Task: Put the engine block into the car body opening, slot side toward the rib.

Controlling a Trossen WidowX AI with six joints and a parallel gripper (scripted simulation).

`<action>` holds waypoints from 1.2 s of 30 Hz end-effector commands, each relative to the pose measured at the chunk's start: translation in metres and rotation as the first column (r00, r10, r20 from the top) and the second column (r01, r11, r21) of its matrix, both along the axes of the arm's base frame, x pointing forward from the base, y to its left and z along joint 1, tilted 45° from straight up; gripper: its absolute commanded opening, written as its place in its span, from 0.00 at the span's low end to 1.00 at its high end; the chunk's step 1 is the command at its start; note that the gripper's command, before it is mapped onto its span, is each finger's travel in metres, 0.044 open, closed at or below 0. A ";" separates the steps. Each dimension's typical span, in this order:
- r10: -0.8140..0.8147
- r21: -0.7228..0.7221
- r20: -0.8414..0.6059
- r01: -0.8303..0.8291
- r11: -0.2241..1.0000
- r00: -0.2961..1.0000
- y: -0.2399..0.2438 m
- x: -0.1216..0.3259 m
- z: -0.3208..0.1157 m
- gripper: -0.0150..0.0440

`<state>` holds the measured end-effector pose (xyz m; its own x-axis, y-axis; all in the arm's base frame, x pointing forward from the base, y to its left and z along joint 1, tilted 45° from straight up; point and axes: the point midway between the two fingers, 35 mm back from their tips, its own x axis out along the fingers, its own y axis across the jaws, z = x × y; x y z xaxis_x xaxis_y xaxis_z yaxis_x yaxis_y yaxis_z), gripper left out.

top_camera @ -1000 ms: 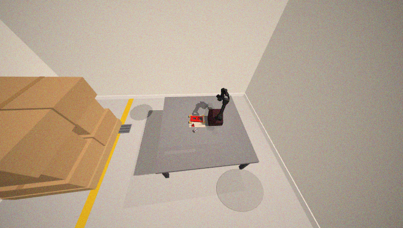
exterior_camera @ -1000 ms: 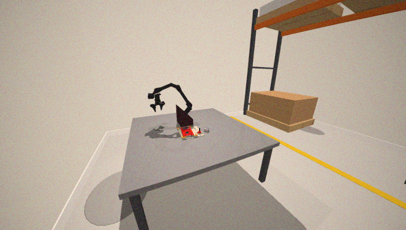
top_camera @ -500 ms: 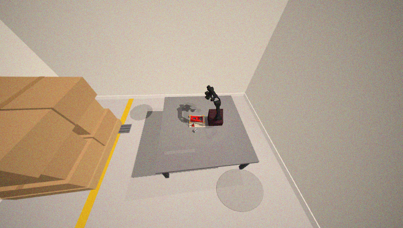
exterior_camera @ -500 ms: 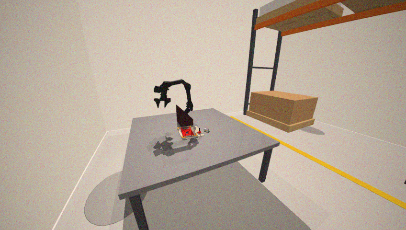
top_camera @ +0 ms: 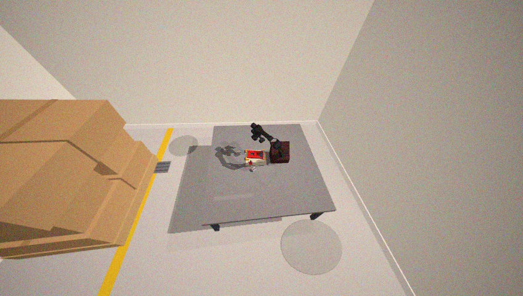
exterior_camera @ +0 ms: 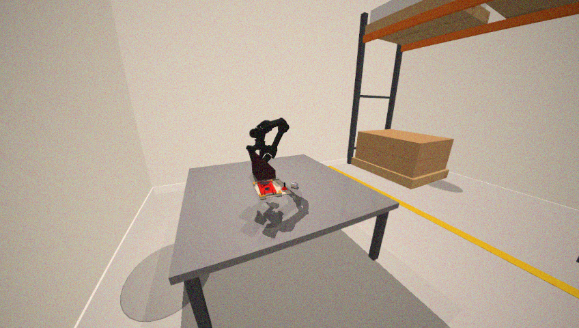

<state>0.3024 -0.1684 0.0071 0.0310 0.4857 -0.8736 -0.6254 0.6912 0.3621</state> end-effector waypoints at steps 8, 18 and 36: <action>0.026 0.152 0.017 -0.029 0.988 1.000 0.166 0.039 0.076 1.00; 0.081 0.272 -0.021 -0.072 0.960 0.996 0.264 0.022 0.120 1.00; 0.081 0.276 -0.020 -0.073 0.958 0.997 0.325 0.024 0.060 1.00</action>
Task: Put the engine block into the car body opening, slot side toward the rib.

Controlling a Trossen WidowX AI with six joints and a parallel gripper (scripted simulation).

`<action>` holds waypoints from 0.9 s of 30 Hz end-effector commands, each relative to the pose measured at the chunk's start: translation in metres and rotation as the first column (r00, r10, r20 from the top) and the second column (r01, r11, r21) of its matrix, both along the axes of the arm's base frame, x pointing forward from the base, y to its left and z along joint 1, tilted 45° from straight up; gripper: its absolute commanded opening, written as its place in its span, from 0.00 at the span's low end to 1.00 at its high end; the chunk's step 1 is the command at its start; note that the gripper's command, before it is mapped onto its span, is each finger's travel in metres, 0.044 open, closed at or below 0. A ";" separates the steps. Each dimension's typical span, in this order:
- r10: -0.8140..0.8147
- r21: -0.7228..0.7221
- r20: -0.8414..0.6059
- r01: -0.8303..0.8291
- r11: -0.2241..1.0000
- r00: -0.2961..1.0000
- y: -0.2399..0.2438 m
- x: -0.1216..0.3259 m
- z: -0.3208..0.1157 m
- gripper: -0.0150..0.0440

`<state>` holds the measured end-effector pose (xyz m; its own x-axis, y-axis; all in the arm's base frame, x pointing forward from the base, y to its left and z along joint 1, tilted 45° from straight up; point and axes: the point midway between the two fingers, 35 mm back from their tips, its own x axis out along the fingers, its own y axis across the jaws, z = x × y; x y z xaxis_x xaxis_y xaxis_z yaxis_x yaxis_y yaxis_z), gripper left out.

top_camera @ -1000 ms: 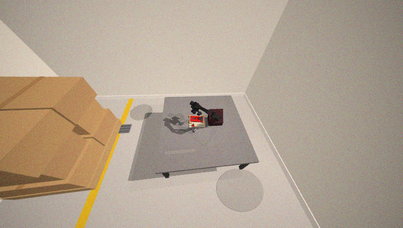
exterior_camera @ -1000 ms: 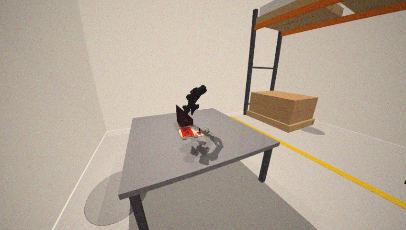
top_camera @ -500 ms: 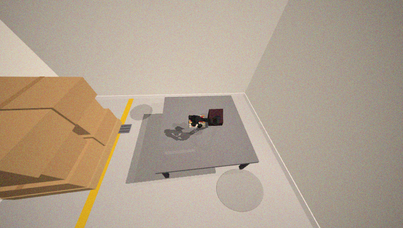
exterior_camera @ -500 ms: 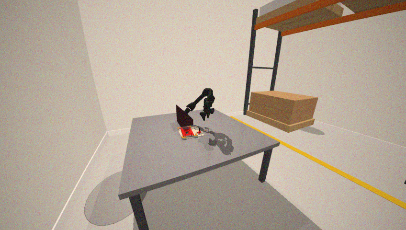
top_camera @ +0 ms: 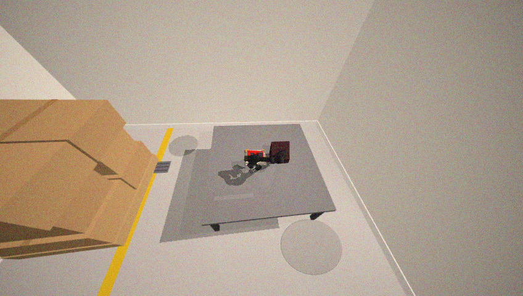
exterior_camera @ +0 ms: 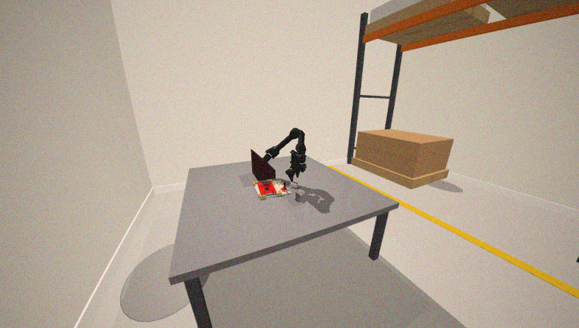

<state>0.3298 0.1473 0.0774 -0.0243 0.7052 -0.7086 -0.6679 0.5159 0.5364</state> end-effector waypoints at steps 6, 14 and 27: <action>0.003 0.003 -0.020 -0.003 1.000 1.000 0.011 -0.004 -0.012 1.00; 0.003 0.003 -0.020 -0.003 1.000 1.000 0.020 -0.004 -0.021 1.00; 0.003 0.004 -0.020 -0.003 1.000 1.000 0.028 -0.006 -0.029 0.87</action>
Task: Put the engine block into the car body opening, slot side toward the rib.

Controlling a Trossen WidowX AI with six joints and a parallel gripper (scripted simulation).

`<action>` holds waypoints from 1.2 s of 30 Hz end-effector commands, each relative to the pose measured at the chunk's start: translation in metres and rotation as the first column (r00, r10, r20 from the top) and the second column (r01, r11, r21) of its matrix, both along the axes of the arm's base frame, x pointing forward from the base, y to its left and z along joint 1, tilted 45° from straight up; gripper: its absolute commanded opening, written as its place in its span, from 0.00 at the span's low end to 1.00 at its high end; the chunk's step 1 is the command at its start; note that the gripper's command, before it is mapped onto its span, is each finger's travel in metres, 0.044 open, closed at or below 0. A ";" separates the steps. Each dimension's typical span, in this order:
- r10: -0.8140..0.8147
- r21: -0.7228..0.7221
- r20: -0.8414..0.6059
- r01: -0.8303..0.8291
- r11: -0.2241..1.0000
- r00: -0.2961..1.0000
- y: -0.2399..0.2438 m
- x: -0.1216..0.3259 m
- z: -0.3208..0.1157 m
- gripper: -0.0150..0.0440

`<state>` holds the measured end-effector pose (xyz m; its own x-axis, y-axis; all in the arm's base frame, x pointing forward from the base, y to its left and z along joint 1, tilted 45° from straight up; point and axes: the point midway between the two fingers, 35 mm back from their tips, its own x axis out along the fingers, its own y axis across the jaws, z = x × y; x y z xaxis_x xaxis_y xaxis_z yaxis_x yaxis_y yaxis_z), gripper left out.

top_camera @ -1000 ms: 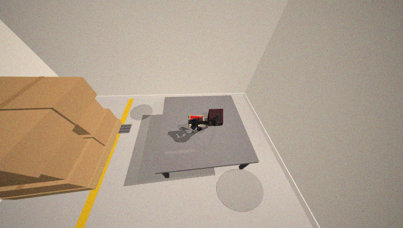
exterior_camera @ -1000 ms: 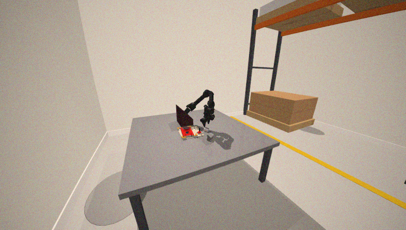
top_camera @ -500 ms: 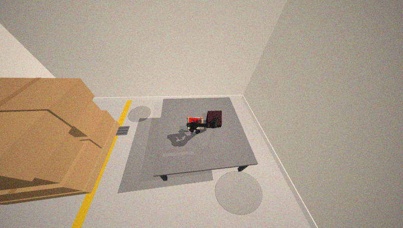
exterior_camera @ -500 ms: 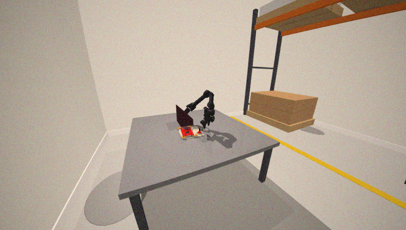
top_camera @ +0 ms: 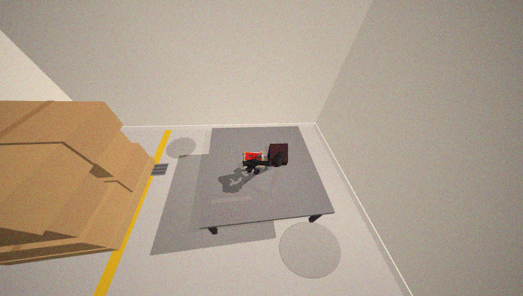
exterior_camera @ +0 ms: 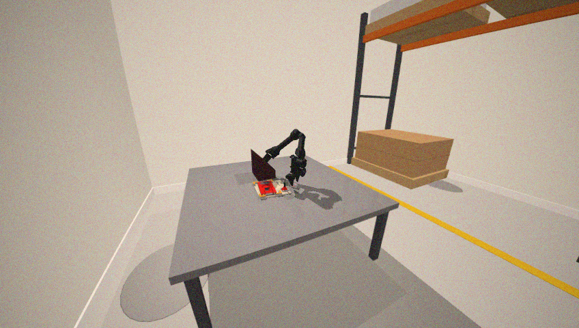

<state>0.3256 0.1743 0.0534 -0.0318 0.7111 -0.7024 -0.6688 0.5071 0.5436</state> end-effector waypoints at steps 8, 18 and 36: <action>-0.003 -0.004 -0.016 0.003 1.000 1.000 0.001 -0.001 -0.005 0.51; -0.004 -0.005 -0.014 0.004 1.000 1.000 0.001 -0.001 -0.005 0.33; -0.007 -0.017 0.015 0.007 1.000 1.000 -0.035 0.007 0.026 0.25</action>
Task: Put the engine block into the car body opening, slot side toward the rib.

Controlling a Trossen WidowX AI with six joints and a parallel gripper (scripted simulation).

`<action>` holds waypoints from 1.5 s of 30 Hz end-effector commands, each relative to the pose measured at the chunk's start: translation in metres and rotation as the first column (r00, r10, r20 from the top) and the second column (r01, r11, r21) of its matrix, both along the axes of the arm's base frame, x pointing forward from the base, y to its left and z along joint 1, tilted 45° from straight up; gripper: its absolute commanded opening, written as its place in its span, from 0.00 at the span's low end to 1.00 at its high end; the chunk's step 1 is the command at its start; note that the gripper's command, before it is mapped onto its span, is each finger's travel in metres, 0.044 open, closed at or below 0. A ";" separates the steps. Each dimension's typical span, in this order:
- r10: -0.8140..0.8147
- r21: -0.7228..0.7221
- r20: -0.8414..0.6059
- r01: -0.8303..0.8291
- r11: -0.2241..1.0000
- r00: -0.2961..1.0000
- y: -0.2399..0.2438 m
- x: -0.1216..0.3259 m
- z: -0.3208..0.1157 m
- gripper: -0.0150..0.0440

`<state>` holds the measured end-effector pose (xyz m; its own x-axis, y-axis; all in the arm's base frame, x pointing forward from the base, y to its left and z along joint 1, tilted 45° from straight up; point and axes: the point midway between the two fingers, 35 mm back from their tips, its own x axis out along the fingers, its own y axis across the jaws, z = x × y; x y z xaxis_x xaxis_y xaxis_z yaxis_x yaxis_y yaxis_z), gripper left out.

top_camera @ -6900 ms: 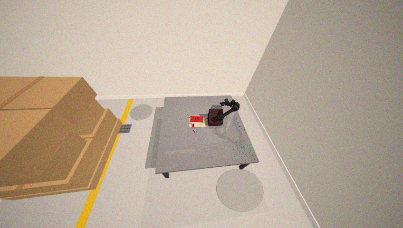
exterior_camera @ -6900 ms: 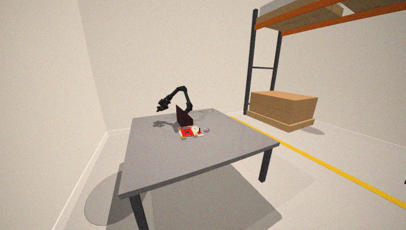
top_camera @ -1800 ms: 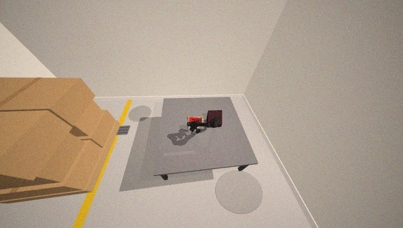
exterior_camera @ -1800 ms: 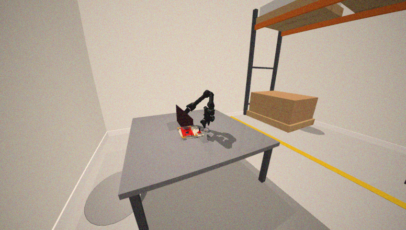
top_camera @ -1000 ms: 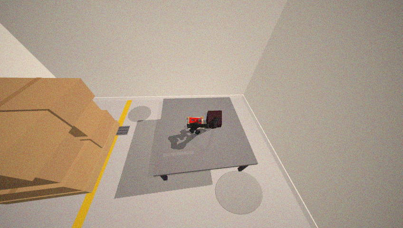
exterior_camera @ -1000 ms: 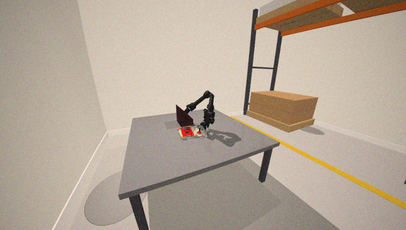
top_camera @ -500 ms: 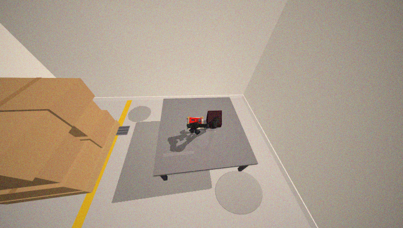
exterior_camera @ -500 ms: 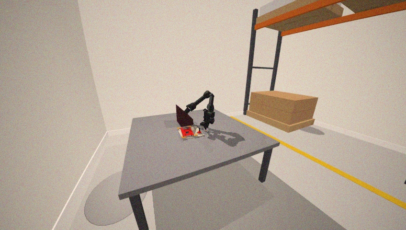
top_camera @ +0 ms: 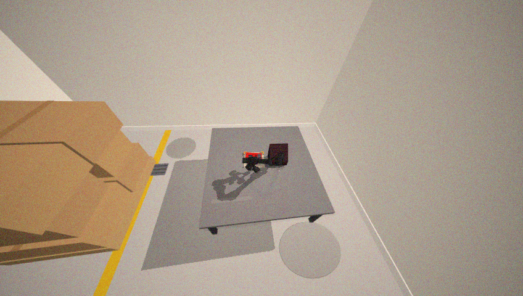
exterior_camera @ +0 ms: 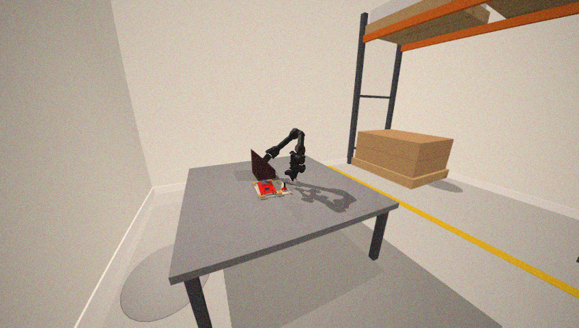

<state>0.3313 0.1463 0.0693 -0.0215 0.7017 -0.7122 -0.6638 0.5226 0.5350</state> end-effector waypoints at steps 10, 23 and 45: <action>0.006 -0.005 -0.001 -0.006 1.000 1.000 -0.028 0.001 0.033 0.25; 0.008 0.002 -0.017 -0.008 1.000 1.000 -0.055 -0.004 0.065 0.25; -0.117 -0.017 -0.137 0.115 0.993 0.984 -0.081 0.014 0.024 0.25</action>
